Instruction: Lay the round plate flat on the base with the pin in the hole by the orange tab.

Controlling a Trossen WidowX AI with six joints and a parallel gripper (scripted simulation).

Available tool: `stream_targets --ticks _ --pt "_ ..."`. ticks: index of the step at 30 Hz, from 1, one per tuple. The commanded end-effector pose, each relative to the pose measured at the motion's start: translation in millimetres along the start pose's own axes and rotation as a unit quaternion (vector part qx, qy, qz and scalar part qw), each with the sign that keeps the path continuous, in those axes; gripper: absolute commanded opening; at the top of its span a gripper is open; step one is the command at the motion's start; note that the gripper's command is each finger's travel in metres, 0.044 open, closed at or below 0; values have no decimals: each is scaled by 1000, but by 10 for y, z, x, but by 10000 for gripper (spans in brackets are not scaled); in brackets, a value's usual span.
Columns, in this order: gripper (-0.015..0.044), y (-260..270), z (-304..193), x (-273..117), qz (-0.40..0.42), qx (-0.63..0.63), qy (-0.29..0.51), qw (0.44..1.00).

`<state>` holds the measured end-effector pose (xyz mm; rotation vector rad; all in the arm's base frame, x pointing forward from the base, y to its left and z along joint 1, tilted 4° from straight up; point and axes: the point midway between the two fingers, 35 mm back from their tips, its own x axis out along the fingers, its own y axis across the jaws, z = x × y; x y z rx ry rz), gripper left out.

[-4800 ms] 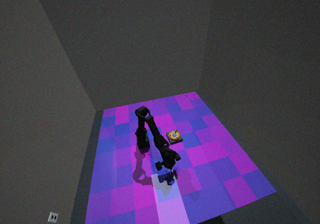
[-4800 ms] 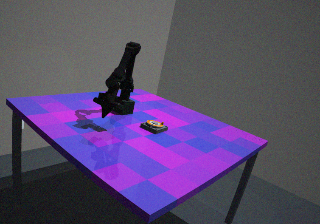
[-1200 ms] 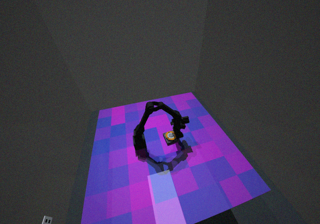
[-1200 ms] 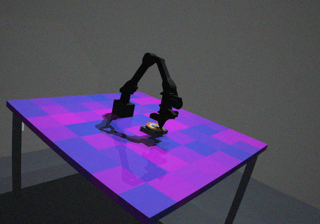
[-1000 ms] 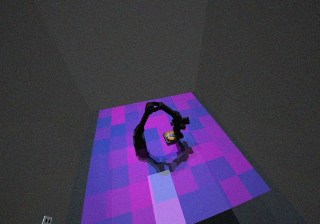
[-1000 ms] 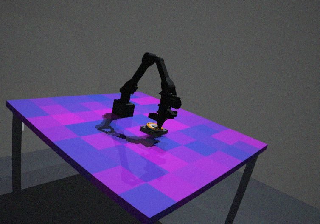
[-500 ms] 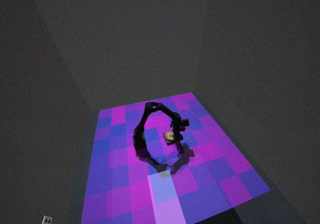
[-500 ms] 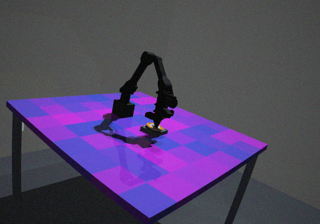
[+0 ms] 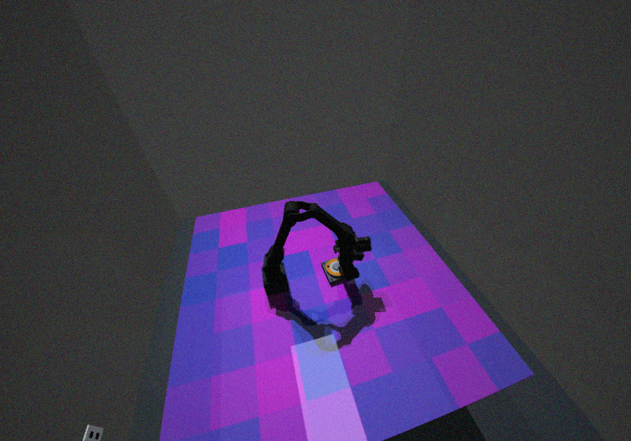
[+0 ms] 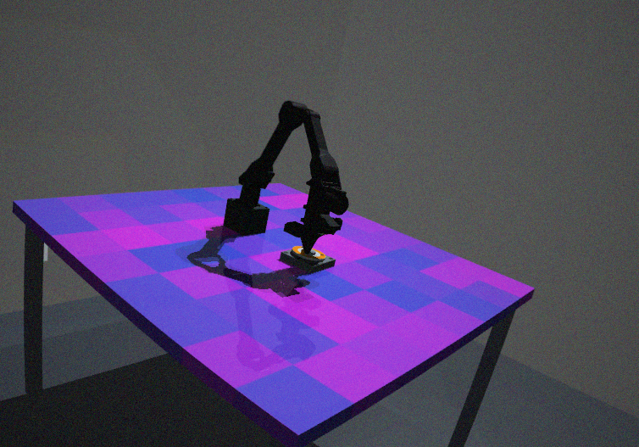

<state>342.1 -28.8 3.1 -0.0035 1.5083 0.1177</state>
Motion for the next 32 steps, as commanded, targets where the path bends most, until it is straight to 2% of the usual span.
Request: stream_targets --ticks 1,6,15,32 --pt "0 -20 -46 11 -2 -2 3 1000" --pt "0 -27 -55 -19 -2 -2 3 1000" --pt "0 2 -104 -412 -2 -2 3 1000" --pt "0 6 -99 -354 1 1 3 1000"
